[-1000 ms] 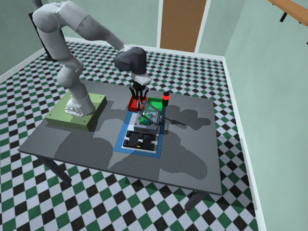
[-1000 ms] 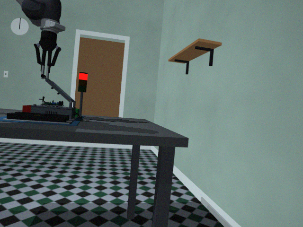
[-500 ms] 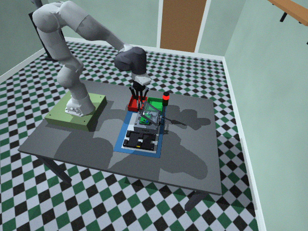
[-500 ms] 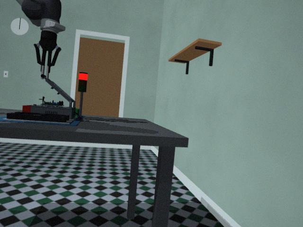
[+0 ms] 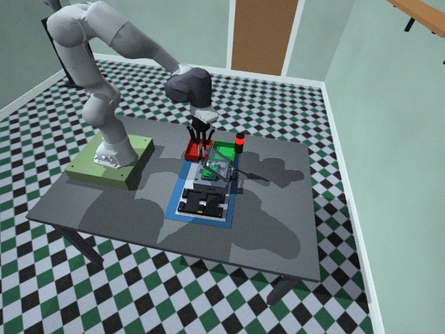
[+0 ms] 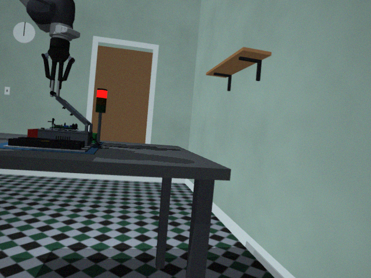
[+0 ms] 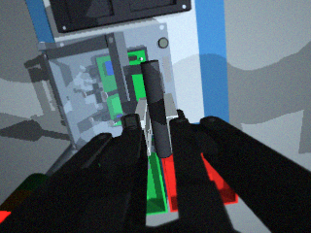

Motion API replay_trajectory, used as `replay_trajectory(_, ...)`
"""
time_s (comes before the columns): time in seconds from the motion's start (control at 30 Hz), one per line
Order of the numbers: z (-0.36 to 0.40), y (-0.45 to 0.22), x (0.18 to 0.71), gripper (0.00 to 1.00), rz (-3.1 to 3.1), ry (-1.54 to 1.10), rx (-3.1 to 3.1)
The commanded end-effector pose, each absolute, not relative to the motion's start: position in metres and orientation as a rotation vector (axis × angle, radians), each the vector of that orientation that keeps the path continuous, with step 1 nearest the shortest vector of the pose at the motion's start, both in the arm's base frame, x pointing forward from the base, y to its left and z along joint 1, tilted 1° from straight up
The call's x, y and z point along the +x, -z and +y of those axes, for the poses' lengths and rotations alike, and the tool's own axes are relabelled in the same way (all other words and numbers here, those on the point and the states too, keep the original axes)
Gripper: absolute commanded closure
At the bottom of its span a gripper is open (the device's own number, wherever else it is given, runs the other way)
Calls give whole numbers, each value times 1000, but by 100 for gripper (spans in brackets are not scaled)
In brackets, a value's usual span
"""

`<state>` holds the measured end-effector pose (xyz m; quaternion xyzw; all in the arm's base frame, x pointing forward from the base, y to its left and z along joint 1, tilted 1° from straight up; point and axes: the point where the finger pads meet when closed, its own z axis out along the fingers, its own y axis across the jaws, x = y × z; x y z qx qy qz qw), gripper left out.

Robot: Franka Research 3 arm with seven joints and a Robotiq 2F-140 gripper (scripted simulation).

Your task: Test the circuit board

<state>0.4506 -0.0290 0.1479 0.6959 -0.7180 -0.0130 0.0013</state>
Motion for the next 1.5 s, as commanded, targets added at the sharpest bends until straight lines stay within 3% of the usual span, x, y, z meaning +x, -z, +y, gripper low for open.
replay_trajectory(0.0, -30, -155, 456, 100, -2266, 25, 2187)
replay_trajectory(1.13, -30, -155, 456, 100, -2266, 25, 2187)
replay_trajectory(1.17, -30, -155, 456, 84, -2266, 25, 2187)
replay_trajectory(1.47, -30, -155, 456, 84, -2266, 25, 2187)
